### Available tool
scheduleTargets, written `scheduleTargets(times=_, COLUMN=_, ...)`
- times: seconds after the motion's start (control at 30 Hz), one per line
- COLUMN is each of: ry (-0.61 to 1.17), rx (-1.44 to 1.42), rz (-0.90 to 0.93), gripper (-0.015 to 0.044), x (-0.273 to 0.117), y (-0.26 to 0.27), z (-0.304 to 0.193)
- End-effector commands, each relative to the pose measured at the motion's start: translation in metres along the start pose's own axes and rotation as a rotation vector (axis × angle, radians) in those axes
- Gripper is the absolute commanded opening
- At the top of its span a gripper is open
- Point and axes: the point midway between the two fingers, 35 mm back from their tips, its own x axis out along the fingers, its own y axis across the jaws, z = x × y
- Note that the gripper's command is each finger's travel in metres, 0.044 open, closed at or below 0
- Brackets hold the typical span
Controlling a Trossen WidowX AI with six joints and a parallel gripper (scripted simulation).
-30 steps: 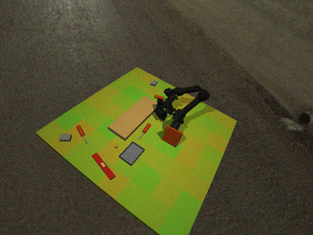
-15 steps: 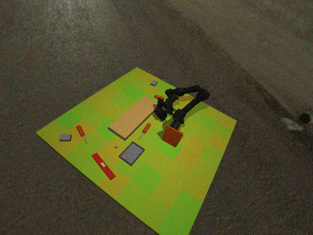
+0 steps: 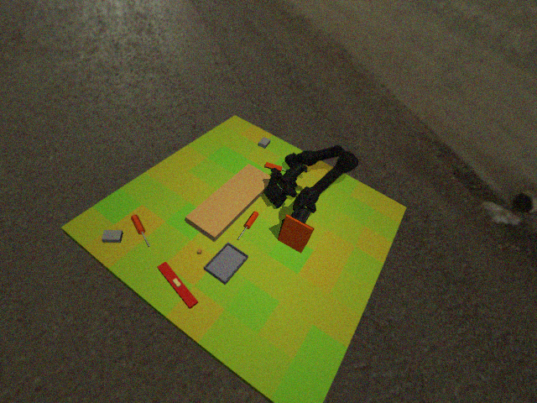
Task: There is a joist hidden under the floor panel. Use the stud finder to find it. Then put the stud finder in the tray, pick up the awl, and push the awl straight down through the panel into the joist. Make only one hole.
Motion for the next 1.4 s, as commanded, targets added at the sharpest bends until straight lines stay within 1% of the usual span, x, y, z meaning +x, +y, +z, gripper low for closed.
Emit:
scheduleTargets(times=0.0, ry=0.029, rx=-0.006, rz=-0.008, gripper=0.0, x=0.0011, y=-0.0006, z=-0.0015)
scheduleTargets(times=1.37, ry=0.248, rx=-0.014, rz=-0.009, gripper=0.0, x=0.0017, y=-0.0009, z=0.004)
